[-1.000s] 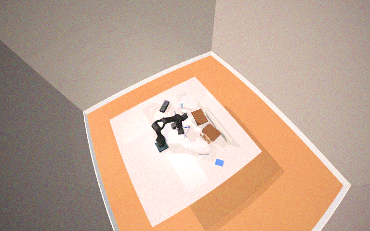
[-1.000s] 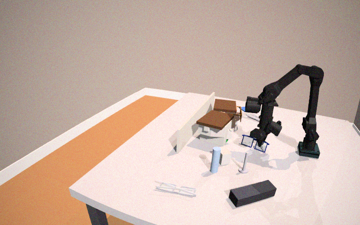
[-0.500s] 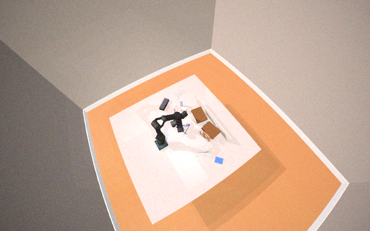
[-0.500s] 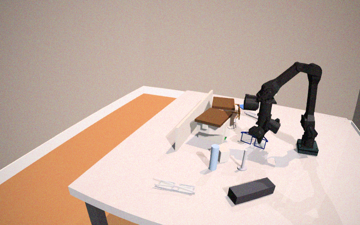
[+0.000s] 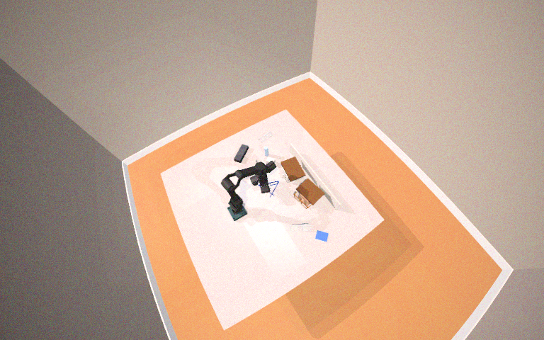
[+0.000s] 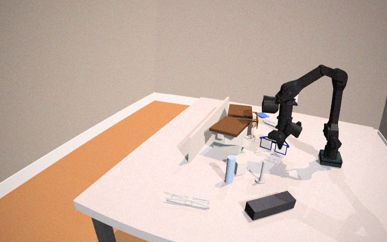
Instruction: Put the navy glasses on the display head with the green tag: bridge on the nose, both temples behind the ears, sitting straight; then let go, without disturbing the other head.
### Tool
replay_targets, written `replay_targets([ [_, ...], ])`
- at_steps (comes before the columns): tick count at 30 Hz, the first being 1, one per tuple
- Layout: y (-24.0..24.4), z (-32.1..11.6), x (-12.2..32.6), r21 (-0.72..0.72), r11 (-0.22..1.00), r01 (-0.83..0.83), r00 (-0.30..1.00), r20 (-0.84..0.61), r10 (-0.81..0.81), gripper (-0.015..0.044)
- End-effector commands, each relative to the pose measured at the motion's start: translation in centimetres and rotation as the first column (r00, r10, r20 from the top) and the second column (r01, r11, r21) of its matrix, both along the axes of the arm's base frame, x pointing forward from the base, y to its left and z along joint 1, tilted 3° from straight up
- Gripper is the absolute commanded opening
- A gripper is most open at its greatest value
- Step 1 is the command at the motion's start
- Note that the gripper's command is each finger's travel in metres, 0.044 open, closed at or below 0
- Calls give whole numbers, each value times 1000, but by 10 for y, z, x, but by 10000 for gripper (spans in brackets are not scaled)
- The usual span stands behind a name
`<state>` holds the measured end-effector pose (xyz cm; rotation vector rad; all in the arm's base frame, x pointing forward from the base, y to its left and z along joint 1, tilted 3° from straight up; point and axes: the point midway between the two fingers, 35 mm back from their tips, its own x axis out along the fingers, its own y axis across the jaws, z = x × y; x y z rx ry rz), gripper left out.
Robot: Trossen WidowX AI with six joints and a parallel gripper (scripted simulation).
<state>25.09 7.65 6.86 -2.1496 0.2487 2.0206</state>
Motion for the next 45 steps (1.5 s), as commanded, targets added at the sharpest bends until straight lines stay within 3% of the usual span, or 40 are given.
replay_targets([
  [1, 1, 22, 2, 3, 1000, 3, 1000, 14, -3, 0],
  [11, 2, 72, -3, 2, 1000, 2, 1000, 13, -2, 0],
  [18, 3, 75, -4, 5, 999, 38, 999, 13, -38, 0],
  [31, 18, 77, 0, 34, 912, 410, 912, 4, -410, 0],
  [45, 35, 78, 3, 59, 654, 754, 656, -18, -754, 0],
])
